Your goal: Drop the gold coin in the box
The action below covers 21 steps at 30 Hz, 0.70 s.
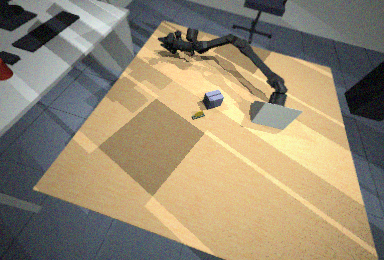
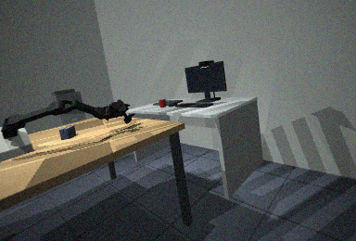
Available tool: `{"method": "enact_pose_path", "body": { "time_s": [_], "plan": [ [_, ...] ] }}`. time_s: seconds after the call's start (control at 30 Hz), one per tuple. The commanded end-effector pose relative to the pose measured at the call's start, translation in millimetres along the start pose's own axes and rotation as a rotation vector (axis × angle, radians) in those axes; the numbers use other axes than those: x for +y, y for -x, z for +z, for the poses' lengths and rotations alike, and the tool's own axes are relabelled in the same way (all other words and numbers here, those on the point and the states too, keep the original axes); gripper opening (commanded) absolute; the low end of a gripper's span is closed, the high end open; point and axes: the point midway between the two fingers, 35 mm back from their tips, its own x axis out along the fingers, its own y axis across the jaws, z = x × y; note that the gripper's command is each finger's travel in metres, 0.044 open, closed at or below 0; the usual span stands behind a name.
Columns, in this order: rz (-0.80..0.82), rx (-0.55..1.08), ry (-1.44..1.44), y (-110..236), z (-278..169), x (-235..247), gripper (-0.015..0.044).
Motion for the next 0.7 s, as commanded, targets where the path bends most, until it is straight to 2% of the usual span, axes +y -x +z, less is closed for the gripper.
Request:
{"method": "enact_pose_path", "body": {
  "time_s": [0.0, 0.1, 0.27, 0.47, 0.67],
  "plan": [
    [-0.001, 0.004, -0.001, 0, -1, 1, 0.0374],
    [-0.017, 0.06, -0.016, -4, -19, 10, 0.0295],
    [-0.075, 0.28, -0.042, -7, -85, 49, 0.0164],
    [-0.145, 0.577, 0.0, 15, -167, 101, 0.0161],
    [-0.204, 0.881, 0.128, 64, -239, 149, 0.0161]
  ]
}}
